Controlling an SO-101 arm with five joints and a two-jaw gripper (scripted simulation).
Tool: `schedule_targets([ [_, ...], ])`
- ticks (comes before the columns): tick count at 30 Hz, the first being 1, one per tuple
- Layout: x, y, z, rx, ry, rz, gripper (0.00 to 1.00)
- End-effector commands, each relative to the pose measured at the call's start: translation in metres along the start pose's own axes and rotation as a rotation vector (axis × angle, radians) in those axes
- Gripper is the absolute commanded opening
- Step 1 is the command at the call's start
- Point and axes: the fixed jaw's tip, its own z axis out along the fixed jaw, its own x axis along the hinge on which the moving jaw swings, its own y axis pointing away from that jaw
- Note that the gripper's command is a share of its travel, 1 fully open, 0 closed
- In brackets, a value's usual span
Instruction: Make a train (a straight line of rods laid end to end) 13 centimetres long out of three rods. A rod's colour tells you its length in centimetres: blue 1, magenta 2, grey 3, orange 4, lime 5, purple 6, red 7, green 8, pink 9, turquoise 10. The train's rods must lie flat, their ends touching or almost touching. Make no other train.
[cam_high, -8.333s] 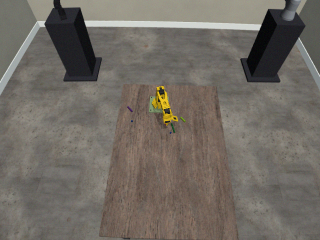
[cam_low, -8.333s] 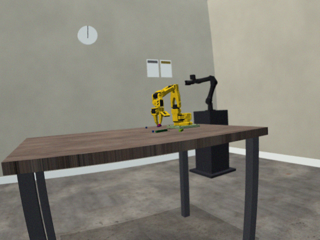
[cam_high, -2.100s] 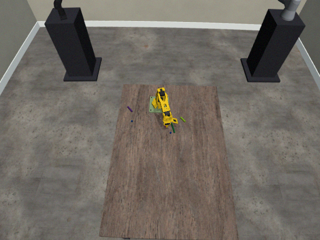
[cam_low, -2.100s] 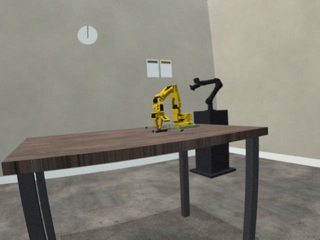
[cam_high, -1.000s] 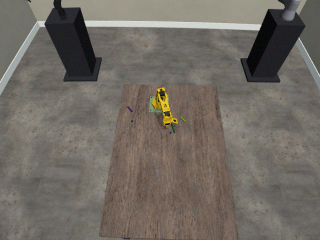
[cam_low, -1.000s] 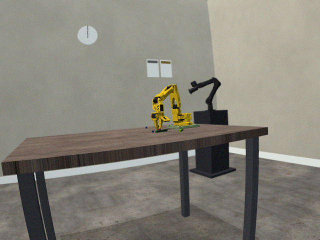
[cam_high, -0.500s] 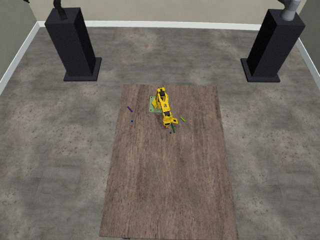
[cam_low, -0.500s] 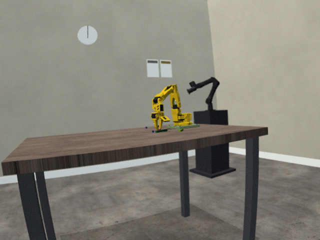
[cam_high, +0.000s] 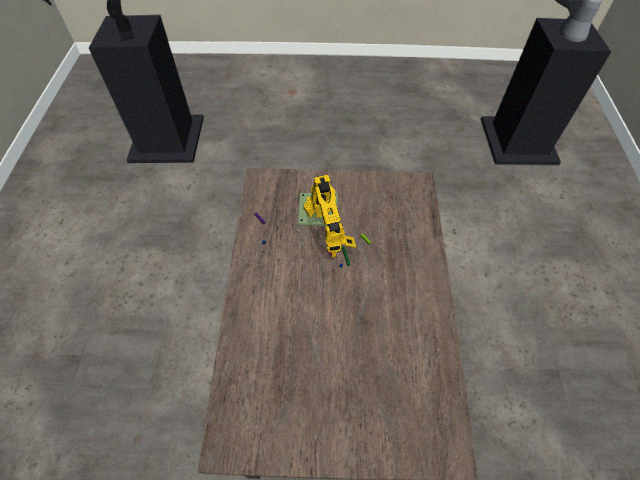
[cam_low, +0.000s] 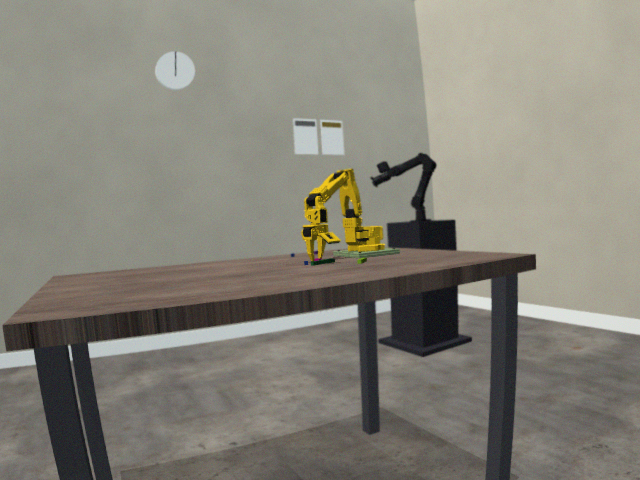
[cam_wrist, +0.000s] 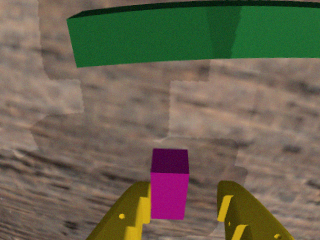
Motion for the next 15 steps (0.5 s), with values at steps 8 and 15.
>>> schedule_targets([
  [8,0.0000,0.0052,0.0053,-0.030,0.002,-0.007,0.17],
  [15,0.0000,0.0053,0.0052,-0.030,0.002,-0.007,0.17],
])
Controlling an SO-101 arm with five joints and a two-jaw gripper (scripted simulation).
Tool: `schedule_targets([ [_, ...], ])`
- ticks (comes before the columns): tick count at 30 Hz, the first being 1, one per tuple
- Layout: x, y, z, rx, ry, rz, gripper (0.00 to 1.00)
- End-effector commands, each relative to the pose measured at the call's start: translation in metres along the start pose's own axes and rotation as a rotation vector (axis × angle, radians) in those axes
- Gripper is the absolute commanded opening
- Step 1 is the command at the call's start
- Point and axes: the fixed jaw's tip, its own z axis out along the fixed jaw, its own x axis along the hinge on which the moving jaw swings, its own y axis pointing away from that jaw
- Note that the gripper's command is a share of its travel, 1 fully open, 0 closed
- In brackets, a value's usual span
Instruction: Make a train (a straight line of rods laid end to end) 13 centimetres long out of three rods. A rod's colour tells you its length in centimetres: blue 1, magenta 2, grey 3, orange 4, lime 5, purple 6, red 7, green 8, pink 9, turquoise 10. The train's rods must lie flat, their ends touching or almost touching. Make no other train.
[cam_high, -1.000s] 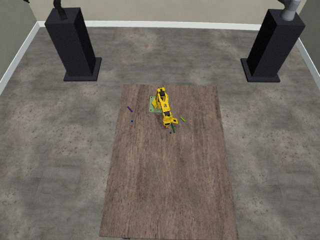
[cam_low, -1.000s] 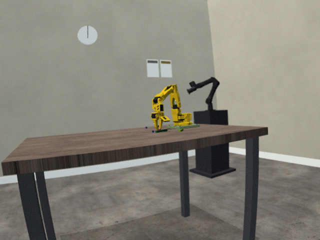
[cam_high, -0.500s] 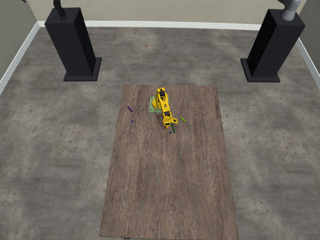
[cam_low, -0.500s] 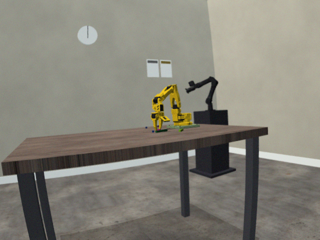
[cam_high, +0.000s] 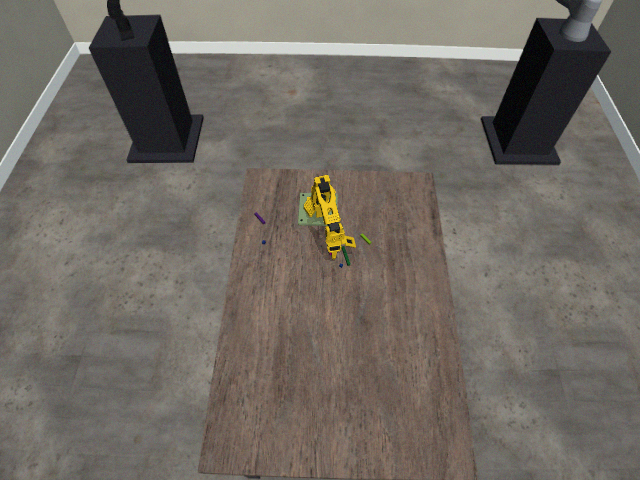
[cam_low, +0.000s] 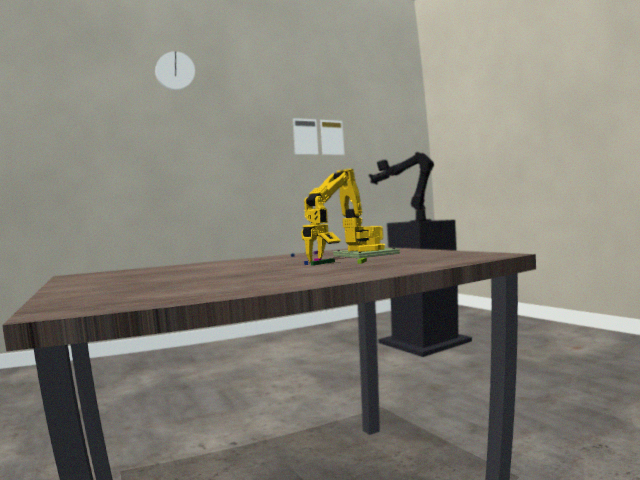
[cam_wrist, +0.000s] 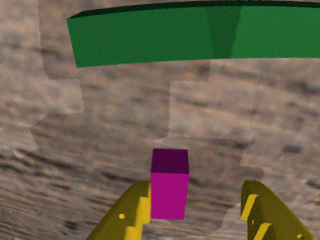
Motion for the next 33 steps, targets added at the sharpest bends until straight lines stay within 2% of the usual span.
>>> schedule_targets([
  [1,0.000,0.005,0.005,-0.030,0.002,-0.007,0.17],
  [21,0.000,0.013,0.001,-0.030,0.002,-0.007,0.17],
  [33,0.000,0.012,-0.008,-0.030,0.002,-0.007,0.17],
])
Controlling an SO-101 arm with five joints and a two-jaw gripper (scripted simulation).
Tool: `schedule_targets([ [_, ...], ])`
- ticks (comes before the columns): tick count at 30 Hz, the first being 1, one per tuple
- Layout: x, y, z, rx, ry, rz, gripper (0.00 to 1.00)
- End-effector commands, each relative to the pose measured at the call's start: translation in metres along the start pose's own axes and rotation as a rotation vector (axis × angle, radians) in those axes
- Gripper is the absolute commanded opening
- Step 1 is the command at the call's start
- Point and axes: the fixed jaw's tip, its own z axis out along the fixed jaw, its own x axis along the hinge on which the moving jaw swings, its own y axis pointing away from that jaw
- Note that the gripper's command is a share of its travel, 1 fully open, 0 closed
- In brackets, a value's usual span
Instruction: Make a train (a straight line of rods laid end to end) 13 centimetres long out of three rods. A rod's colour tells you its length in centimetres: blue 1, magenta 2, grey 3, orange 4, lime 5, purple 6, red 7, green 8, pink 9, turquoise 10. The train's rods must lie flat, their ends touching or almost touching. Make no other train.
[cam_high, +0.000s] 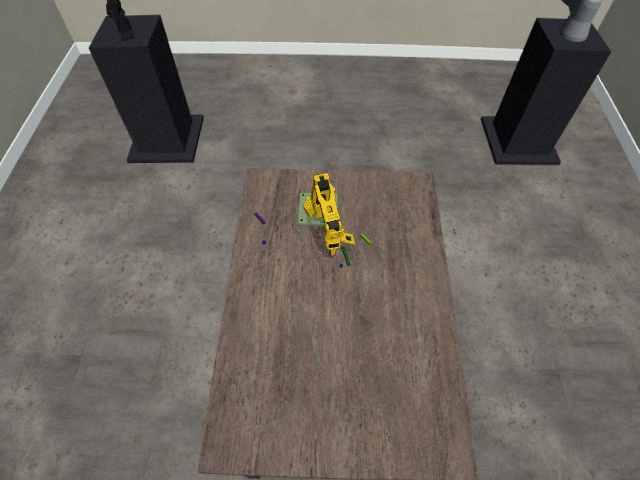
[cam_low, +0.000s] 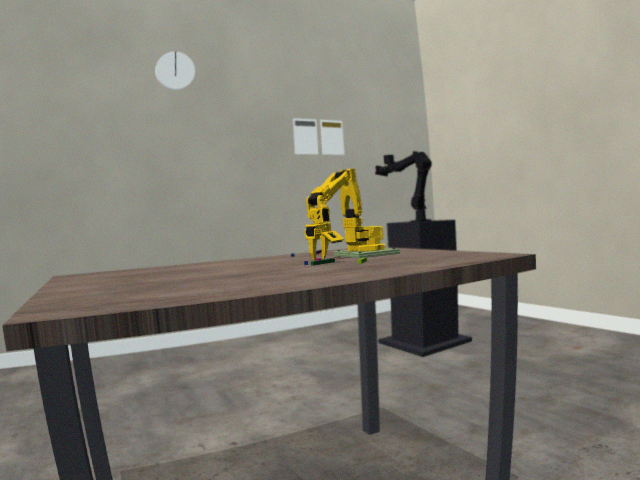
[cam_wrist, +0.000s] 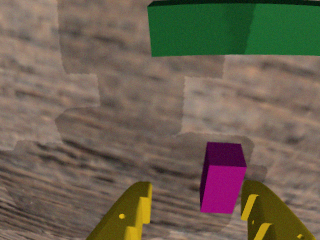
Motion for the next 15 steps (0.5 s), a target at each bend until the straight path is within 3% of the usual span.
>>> schedule_targets([
  [1,-0.0017,-0.0024,-0.0067,0.020,-0.004,-0.006,0.17],
  [15,-0.0016,-0.0020,-0.0155,0.020,-0.004,-0.006,0.17],
])
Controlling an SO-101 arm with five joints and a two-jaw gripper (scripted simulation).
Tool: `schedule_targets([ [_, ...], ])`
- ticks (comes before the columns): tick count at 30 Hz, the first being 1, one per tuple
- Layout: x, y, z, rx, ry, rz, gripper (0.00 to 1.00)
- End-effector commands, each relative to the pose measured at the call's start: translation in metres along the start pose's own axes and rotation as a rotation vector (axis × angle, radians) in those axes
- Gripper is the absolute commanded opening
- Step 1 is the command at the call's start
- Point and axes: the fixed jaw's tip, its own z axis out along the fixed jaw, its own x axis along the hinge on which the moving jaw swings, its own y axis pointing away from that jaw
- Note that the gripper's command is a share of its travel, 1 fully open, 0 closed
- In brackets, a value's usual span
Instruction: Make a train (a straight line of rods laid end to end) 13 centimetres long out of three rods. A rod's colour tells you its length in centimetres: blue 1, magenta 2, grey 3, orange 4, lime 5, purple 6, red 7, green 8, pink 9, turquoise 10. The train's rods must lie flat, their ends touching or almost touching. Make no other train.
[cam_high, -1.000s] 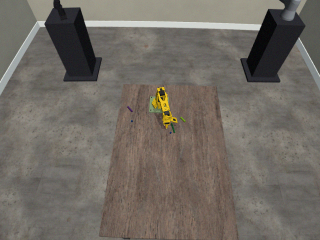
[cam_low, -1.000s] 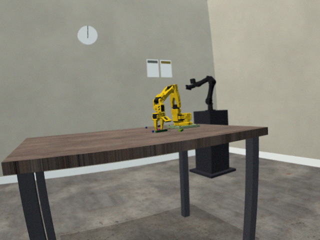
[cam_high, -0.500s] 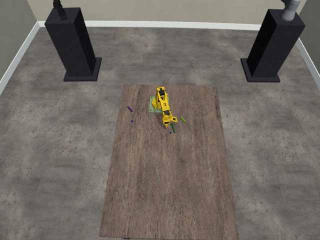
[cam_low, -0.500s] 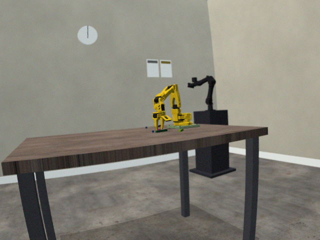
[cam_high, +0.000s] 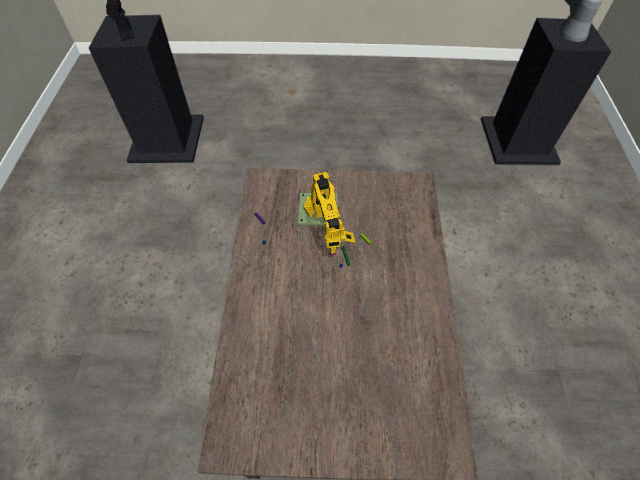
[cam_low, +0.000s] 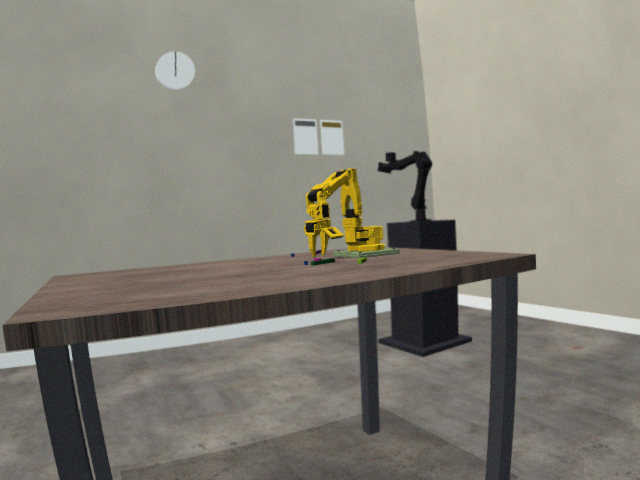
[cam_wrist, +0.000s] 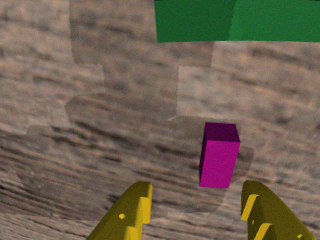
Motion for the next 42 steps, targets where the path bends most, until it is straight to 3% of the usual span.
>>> schedule_targets([
  [1,-0.002,-0.002,-0.005,0.022,-0.004,-0.006,0.17],
  [10,-0.002,-0.003,-0.008,0.022,-0.004,-0.006,0.17],
  [28,-0.002,-0.002,-0.033,0.022,-0.004,-0.006,0.17],
  [42,-0.002,-0.002,-0.035,0.022,-0.004,-0.006,0.17],
])
